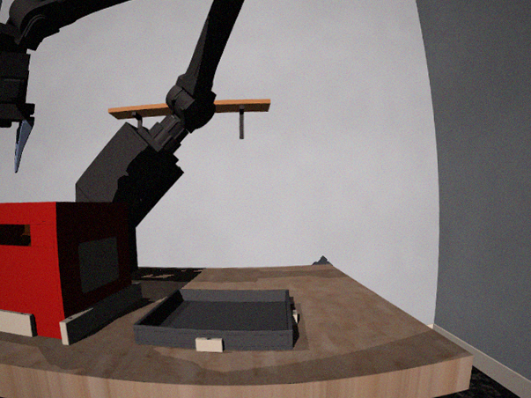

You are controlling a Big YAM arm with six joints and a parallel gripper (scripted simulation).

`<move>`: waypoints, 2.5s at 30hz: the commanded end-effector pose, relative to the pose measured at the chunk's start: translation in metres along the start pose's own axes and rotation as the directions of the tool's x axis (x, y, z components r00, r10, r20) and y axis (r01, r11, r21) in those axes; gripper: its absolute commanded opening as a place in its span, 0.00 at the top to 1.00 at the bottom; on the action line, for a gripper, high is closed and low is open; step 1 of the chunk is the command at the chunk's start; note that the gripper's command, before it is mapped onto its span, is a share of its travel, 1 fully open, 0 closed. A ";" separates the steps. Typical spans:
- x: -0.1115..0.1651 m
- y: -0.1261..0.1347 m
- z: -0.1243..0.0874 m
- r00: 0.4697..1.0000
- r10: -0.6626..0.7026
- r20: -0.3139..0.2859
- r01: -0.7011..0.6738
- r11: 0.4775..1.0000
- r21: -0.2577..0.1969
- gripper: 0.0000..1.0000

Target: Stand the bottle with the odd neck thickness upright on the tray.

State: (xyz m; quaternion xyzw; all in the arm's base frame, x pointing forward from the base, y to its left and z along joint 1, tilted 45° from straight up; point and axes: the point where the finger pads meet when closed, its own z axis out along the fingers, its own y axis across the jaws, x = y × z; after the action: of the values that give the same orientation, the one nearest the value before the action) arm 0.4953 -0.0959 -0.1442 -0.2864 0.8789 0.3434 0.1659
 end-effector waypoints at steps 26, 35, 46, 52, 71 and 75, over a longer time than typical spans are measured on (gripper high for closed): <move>-0.017 -0.007 -0.025 0.999 -0.035 0.011 0.034 0.999 0.029 1.00; -0.017 -0.007 -0.025 0.999 -0.035 0.011 0.034 0.999 0.029 1.00; -0.029 0.021 -0.007 1.000 -0.021 -0.005 0.021 1.000 -0.003 1.00; -0.069 0.055 -0.006 1.000 -0.030 0.001 0.030 1.000 0.004 1.00; -0.075 0.060 0.000 1.000 -0.015 -0.004 0.015 1.000 -0.004 0.39; -0.075 0.060 0.000 1.000 -0.015 -0.004 0.015 1.000 -0.004 0.39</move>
State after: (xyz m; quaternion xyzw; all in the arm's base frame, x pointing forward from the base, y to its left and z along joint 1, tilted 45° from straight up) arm 0.5126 -0.0323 -0.0682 -0.2923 0.8766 0.3440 0.1667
